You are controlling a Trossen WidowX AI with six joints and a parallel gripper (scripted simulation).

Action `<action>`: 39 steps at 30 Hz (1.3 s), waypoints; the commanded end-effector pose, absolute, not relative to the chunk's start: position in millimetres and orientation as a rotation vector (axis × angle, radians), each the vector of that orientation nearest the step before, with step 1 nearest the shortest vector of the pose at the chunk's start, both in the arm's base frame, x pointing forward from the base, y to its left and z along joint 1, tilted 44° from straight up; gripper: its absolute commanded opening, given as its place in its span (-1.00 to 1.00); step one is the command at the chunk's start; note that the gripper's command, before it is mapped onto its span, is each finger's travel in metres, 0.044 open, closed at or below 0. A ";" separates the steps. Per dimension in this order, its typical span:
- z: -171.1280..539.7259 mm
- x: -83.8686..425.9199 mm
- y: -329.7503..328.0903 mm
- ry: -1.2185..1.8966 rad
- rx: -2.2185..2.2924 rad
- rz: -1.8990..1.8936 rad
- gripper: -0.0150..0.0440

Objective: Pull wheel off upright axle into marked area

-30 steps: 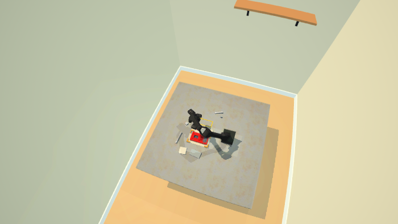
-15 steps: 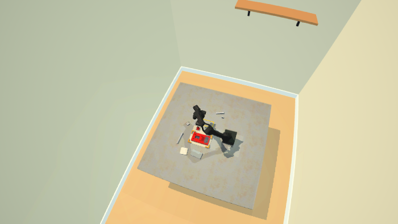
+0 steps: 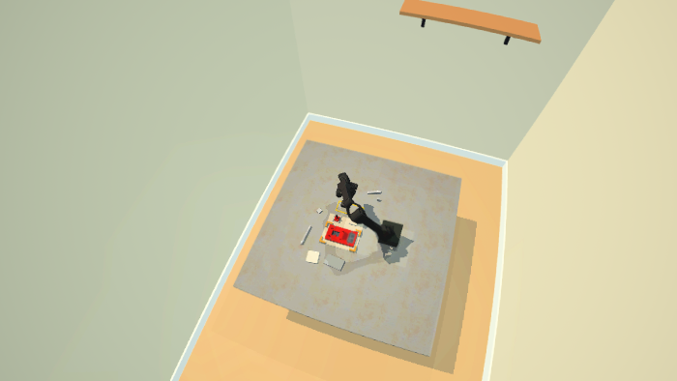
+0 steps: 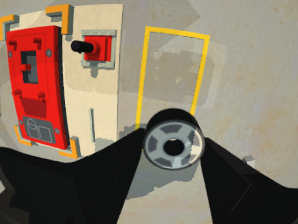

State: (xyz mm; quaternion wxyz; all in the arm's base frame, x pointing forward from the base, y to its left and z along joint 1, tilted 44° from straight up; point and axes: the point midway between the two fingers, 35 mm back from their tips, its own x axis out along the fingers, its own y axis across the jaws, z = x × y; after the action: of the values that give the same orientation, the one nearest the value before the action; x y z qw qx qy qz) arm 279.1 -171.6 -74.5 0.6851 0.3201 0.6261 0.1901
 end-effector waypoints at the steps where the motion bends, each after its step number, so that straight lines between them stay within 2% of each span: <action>1: -82.1 278.5 -163.5 1.410 0.714 0.436 -0.49; 23: -150.9 291.3 -99.0 1.407 0.718 0.440 -0.49; 34: -146.9 291.6 -102.4 1.414 0.708 0.447 0.49; 39: -123.0 287.8 -125.9 1.411 0.712 0.440 0.53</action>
State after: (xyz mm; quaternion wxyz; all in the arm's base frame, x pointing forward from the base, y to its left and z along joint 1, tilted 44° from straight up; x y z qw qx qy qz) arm 285.9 -107.3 -138.3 0.6728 0.3223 0.6348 0.2015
